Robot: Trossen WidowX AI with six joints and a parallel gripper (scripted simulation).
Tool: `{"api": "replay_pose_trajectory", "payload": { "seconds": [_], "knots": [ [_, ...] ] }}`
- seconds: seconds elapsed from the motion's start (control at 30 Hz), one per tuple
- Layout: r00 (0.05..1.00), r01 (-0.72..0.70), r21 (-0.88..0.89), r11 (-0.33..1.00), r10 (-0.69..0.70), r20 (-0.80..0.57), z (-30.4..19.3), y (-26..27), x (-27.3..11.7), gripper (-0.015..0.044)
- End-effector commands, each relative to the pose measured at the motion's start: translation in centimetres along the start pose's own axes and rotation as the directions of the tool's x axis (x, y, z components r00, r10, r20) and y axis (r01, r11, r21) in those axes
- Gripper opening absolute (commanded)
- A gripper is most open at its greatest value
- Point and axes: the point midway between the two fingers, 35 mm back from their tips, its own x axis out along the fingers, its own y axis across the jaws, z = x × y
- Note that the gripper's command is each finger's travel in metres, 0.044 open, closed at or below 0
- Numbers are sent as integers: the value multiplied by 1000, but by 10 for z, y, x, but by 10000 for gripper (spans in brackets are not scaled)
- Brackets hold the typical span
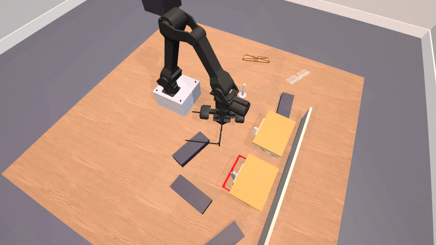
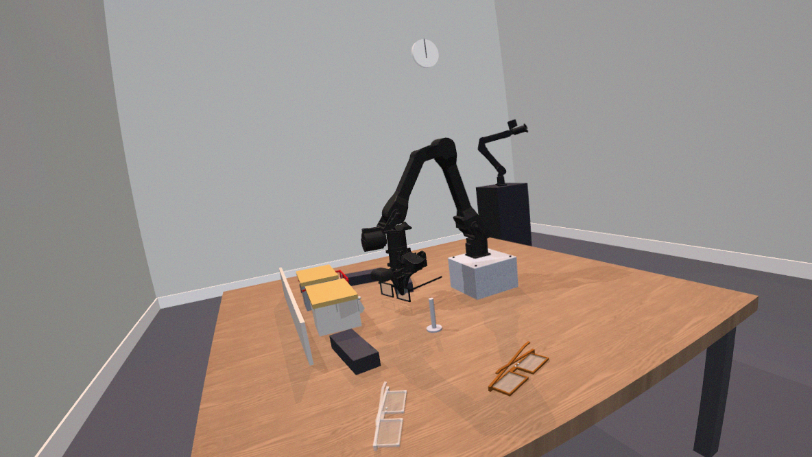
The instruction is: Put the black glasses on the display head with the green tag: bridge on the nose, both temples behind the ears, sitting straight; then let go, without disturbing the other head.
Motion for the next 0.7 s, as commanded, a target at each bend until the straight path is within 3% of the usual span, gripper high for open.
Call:
{"api": "replay_pose_trajectory", "payload": {
  "seconds": [0.0, 0.37, 0.5, 0.67],
  "knots": [
    [1000, -13, 2, 1000, 13, 8, 2, 5, 7, 0],
    [1000, -13, 2, 1000, 13, 8, 3, 5, 11, 0],
    [1000, -6, -1, 1000, 6, 3, 1, 3, 9, 105],
    [1000, -6, -1, 1000, 6, 3, 1, 3, 9, 108]
  ]
}}
